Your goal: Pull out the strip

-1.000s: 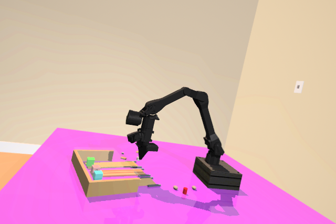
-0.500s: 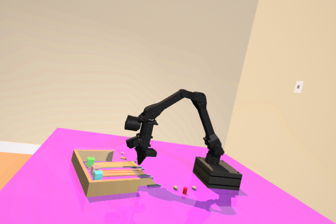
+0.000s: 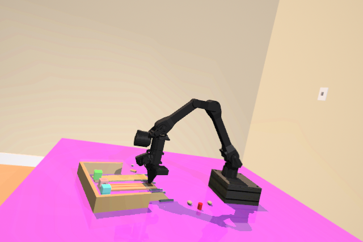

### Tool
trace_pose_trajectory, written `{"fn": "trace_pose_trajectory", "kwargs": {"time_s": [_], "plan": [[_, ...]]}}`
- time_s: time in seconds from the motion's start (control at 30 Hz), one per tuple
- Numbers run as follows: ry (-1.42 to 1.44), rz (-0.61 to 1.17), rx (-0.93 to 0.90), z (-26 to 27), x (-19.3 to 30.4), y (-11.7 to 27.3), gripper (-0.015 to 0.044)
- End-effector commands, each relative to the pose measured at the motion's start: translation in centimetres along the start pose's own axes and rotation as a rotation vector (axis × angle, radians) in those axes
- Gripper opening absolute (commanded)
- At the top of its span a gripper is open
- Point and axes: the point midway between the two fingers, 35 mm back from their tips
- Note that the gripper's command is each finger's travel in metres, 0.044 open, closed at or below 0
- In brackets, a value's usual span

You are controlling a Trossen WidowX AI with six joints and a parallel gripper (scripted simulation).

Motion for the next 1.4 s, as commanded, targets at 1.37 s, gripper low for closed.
{"fn": "trace_pose_trajectory", "kwargs": {"time_s": [1.37], "plan": [[0.005, 0.004, 0.002, -0.08, 0.25, -1.27, 0.0]]}}
Point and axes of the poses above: the point midway between the two fingers, 35 mm back from their tips, its own y axis back along the fingers, its own z axis across the jaws, x = y × z, and after that the axes turned 6 degrees about y, right-handed
